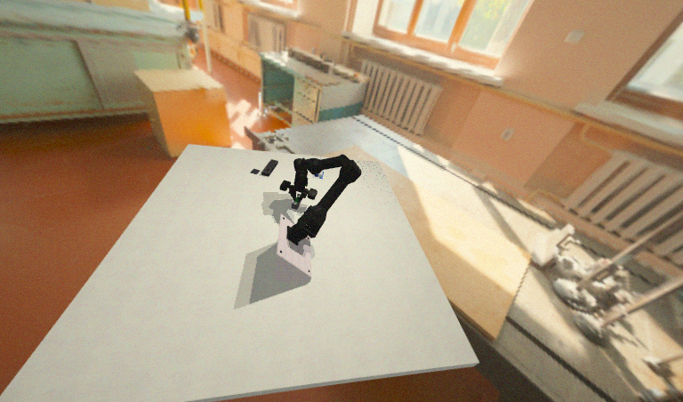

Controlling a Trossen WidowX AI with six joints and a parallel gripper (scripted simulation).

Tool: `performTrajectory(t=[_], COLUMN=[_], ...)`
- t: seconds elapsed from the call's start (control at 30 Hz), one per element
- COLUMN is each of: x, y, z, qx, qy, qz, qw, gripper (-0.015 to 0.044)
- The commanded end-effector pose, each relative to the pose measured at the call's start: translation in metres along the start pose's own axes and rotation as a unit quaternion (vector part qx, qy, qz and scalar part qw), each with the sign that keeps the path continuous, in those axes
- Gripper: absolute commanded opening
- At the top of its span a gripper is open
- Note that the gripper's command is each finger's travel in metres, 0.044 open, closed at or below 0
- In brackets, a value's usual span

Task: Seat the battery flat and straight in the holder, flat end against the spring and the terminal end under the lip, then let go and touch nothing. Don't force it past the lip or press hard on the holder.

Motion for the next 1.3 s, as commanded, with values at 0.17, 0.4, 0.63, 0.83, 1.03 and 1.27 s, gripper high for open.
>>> performTrajectory(t=[0.17,0.4,0.63,0.83,1.03,1.27], x=[-0.001,-0.002,-0.006,-0.01,-0.013,-0.017], y=[-0.002,-0.003,-0.003,-0.004,-0.005,-0.005], z=[-0.001,-0.001,-0.001,-0.001,0.0,0.0], qx=[0.002,0.005,0.006,0.008,0.009,0.01], qy=[-0.022,-0.033,-0.036,-0.04,-0.045,-0.05], qz=[-0.004,-0.004,-0.004,-0.004,-0.004,-0.003], qw=[1.0,0.999,0.999,0.999,0.999,0.999], gripper=[0.0069,0.0069,0.0069,0.0069,0.0069,0.0069])
Point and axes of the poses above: the point midway between the two fingers, 35 mm back from their tips, its own z axis back along the fingers, its own y axis across the jaws, x = y × z, the point moved 4 cm from there along z, back along the fingers, and after that the axes turned 8 degrees about -z, right-handed, at the moved point
